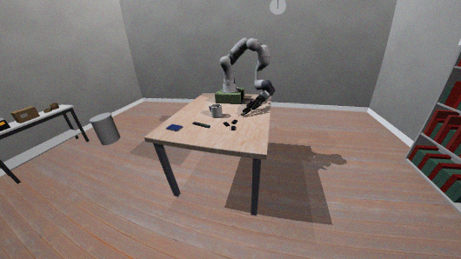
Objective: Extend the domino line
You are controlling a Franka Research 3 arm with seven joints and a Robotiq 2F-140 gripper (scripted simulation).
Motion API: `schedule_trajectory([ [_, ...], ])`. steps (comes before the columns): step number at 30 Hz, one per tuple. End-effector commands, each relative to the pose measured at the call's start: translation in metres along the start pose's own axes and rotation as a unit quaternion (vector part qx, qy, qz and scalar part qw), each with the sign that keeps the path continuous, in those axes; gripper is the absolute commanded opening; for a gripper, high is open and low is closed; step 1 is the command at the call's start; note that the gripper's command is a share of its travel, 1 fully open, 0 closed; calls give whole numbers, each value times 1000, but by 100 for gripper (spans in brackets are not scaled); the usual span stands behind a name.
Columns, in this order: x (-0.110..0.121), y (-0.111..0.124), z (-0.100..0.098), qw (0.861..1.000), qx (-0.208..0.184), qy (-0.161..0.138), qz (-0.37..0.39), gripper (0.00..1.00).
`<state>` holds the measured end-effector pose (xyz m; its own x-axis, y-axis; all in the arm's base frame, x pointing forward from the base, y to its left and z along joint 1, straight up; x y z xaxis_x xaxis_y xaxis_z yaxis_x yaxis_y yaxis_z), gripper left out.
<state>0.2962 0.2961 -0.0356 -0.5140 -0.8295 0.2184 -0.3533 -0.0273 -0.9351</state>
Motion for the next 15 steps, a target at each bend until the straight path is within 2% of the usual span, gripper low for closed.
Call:
schedule_trajectory([
  [1, -1, 0, 1, 1000, 2, 1, 3, 23],
  [15, -2, 6, 2, 1000, 2, 1, 3, 23],
])
Point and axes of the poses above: the point where the finger pads meet when closed, its own z axis out along the fingers, its own x axis across the jaws, y = z × x, the point moved 9 cm from there along -z, back along the fingers, and after that the axes turned 13 degrees about -z, right-handed, at the moved point
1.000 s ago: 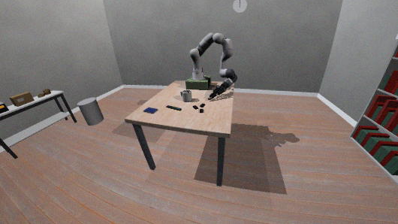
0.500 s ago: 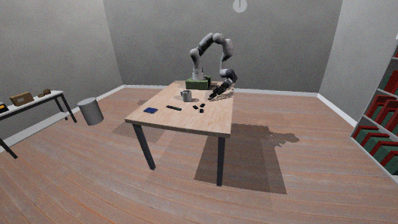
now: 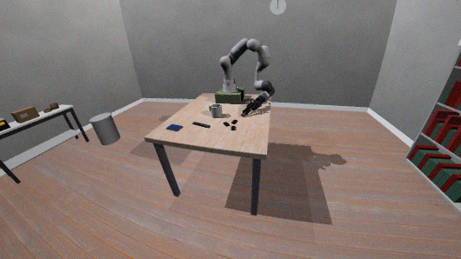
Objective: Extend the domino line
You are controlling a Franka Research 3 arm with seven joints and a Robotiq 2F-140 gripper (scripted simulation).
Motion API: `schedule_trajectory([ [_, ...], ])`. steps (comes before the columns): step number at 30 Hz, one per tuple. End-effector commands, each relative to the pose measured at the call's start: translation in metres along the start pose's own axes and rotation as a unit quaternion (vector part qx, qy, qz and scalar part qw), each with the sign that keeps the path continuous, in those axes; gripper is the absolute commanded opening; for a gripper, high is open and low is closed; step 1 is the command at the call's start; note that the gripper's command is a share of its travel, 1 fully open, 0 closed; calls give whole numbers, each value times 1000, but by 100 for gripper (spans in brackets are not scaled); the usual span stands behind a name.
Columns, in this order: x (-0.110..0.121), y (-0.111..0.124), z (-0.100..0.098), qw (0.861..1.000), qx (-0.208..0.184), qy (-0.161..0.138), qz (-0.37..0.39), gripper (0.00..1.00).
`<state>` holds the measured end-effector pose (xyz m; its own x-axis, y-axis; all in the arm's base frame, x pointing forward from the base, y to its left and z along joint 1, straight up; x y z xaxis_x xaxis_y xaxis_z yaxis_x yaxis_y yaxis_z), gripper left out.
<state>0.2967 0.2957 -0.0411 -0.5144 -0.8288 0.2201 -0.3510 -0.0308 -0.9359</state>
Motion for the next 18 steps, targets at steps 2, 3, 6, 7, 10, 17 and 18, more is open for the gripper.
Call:
schedule_trajectory([
  [2, -1, 2, 0, 1000, 0, 0, 4, 23],
  [3, -1, 3, 1, 1000, 0, 0, 4, 23],
  [6, -2, 4, 1, 1000, 0, 0, 4, 23],
  [7, -2, 4, 1, 1000, 0, 0, 4, 23],
  [10, -2, 5, 1, 1000, 0, 0, 4, 23],
  [17, -2, 6, 1, 1000, 0, 0, 4, 23],
  [18, -2, 6, 1, 1000, 0, 0, 4, 23],
])
Point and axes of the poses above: the point where the finger pads meet when closed, its own z axis out along the fingers, its own x axis across the jaws, y = z × x, the point moved 9 cm from there along -z, back along the fingers, and after that the axes turned 13 degrees about -z, right-handed, at the moved point
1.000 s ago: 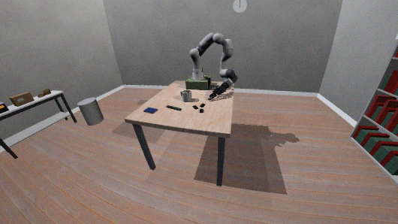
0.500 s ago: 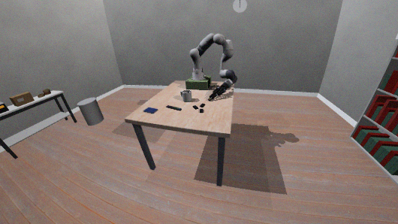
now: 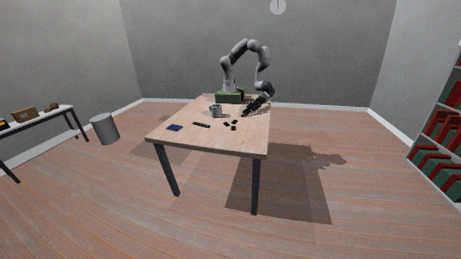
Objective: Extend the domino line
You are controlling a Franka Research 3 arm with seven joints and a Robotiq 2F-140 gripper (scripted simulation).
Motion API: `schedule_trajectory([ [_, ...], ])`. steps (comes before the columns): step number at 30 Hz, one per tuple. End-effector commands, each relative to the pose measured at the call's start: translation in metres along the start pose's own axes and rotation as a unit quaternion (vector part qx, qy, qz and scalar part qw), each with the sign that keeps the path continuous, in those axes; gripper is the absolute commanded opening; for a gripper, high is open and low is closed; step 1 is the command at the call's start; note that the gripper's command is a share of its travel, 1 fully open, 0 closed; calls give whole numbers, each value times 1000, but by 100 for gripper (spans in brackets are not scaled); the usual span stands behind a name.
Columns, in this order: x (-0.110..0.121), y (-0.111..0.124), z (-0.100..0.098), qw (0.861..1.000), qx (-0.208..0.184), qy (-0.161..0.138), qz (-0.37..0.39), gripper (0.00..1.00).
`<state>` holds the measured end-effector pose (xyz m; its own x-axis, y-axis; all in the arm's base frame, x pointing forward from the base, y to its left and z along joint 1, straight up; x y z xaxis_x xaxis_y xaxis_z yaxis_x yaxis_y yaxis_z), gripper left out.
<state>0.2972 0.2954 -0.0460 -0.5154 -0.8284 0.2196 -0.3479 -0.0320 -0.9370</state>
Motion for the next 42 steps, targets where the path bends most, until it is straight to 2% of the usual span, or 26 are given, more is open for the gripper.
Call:
schedule_trajectory([
  [1, -1, 1, 0, 1000, -2, 0, 3, 23],
  [42, -1, 1, 0, 1000, -2, 0, 3, 23],
])
Point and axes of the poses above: the point where the finger pads meet when closed, its own z axis out along the fingers, its own x axis across the jaws, y = z × x, the point moved 9 cm from there along -z, back along the fingers, and after that the axes turned 13 degrees about -z, right-handed, at the moved point
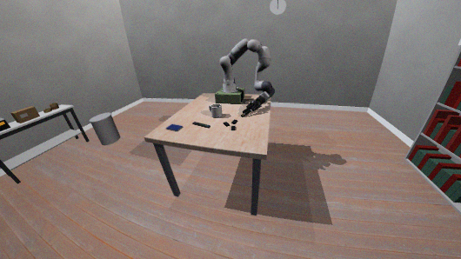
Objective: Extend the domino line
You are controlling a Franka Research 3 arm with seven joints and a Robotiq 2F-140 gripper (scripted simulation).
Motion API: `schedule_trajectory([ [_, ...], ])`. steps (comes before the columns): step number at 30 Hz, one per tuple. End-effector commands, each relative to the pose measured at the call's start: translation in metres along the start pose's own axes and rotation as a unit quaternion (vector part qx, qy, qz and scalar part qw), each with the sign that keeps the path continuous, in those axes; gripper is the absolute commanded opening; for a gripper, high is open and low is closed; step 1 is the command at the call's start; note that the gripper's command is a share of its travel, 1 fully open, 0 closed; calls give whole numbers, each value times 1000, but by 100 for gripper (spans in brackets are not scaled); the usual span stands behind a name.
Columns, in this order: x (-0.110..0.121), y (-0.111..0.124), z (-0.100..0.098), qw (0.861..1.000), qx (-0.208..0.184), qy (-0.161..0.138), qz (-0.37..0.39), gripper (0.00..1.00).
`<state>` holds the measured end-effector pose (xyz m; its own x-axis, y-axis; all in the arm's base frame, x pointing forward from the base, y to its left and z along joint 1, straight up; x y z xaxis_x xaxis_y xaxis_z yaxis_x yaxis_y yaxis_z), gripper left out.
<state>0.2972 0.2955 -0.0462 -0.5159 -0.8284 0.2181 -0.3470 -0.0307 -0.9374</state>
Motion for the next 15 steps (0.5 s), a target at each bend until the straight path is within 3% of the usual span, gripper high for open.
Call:
schedule_trajectory([
  [1, -1, 1, -1, 1000, -2, 0, 2, 23],
  [2, -1, 1, -1, 1000, -2, 0, 2, 34],
  [15, -1, 1, -1, 1000, -2, 0, 2, 34],
])
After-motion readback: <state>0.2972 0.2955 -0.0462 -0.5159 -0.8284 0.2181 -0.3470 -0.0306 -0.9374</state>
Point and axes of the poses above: the point where the finger pads meet when closed, its own z axis out along the fingers, its own x axis across the jaws, y = z × x, the point moved 9 cm from there along -z, back along the fingers, and after that the axes turned 13 degrees about -z, right-handed, at the moved point
